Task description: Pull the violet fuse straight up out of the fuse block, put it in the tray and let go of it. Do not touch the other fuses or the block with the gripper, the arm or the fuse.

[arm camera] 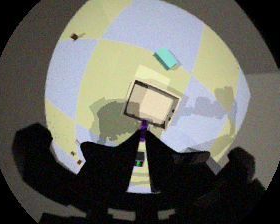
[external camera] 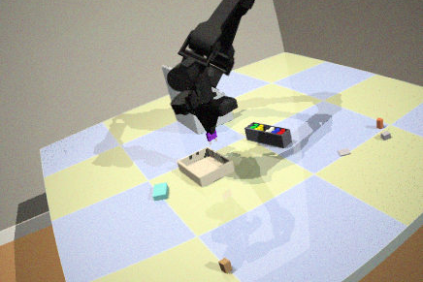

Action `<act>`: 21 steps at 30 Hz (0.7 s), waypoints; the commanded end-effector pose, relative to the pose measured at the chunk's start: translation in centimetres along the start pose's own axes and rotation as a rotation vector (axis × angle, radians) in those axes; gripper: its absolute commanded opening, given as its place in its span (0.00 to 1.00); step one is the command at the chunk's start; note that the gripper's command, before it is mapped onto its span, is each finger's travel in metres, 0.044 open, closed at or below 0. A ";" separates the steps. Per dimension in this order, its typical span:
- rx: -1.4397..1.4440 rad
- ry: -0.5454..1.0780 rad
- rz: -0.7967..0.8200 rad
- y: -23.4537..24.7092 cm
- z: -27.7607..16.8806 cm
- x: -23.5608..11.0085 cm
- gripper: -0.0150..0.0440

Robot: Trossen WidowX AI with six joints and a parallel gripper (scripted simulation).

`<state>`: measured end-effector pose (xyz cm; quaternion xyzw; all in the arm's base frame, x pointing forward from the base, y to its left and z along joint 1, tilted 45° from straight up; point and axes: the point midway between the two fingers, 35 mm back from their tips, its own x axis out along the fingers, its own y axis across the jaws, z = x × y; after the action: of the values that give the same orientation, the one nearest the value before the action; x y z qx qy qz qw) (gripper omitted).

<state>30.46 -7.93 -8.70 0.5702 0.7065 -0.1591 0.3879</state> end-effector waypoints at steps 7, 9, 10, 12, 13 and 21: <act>-0.005 0.007 -0.003 -1.9 3.3 0.5 0.25; -0.005 0.007 -0.003 -1.9 3.3 0.6 0.25; -0.005 0.007 -0.003 -1.9 3.3 0.7 0.25; -0.005 0.007 -0.003 -1.9 3.3 1.0 0.25; -0.005 0.007 -0.003 -1.9 3.3 1.1 0.25; -0.005 0.008 -0.003 -1.9 3.3 2.4 0.25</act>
<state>30.11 -9.62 -12.41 0.5659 0.7078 -0.1543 0.3936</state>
